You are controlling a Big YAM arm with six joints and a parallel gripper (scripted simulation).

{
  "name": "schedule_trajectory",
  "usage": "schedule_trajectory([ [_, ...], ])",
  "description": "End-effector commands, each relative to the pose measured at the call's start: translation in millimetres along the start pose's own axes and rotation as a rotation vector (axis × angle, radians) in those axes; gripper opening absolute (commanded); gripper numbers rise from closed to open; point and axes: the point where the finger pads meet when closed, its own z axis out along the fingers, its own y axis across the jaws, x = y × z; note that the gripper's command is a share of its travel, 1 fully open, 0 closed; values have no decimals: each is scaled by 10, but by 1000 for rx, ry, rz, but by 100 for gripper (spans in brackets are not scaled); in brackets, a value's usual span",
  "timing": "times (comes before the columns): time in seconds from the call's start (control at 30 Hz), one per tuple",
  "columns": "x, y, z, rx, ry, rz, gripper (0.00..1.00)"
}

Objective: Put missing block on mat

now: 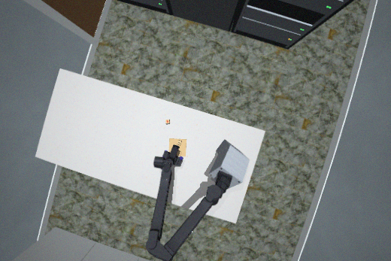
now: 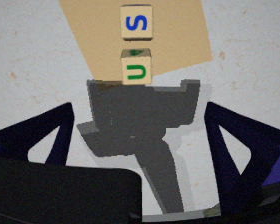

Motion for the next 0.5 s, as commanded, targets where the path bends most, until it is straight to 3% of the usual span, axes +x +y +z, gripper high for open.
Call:
schedule_trajectory([
  [0.0, -14, 64, -214, -28, -2, -6, 100],
  [0.13, -13, 61, -301, -28, -3, -6, 100],
  [0.47, 17, 155, -870, -43, -2, -21, 100],
])
